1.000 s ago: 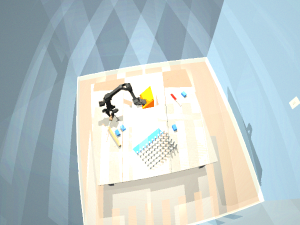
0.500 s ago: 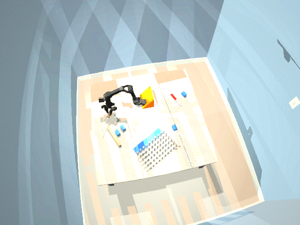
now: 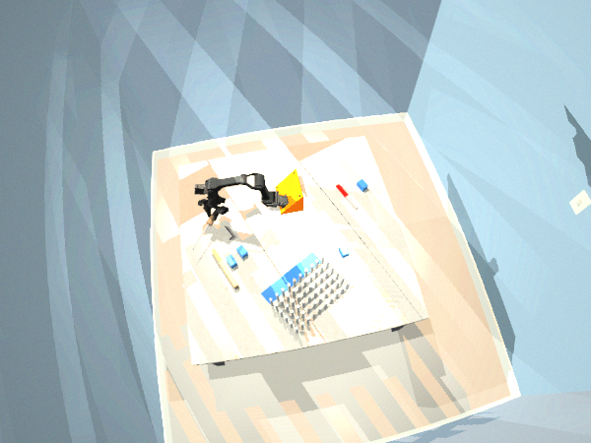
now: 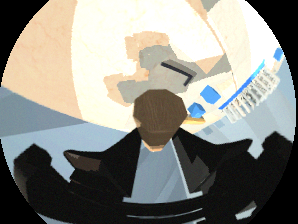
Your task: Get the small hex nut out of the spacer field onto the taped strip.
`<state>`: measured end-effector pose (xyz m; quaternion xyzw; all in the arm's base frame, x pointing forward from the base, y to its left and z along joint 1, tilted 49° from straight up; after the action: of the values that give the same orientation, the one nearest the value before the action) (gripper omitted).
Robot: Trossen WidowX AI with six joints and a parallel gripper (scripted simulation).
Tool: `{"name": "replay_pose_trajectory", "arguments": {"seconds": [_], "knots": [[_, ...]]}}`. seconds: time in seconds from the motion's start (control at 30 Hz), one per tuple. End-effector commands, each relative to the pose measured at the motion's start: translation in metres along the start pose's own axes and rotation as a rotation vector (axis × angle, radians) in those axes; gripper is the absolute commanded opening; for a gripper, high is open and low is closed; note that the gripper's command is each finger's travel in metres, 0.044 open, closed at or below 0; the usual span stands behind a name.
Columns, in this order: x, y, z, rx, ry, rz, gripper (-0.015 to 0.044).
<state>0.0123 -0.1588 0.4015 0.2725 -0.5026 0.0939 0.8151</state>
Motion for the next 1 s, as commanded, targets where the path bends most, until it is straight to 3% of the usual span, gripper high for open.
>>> {"name": "replay_pose_trajectory", "arguments": {"seconds": [0.0, 0.97], "knots": [[0.002, 0.008, 0.001, -0.03, -0.002, 0.019, 0.0], [0.004, 0.045, 0.012, -0.251, -0.071, 0.067, 0.0]]}}
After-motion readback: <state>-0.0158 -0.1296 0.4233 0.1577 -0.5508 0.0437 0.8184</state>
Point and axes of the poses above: the point midway between the two fingers, 35 mm back from their tips, its own y axis back along the fingers, its own z axis across the jaws, x = y × z, the point moved 5 cm from there along y, back along the fingers, and after that the axes turned 9 degrees about -y, right-handed, at the moved point
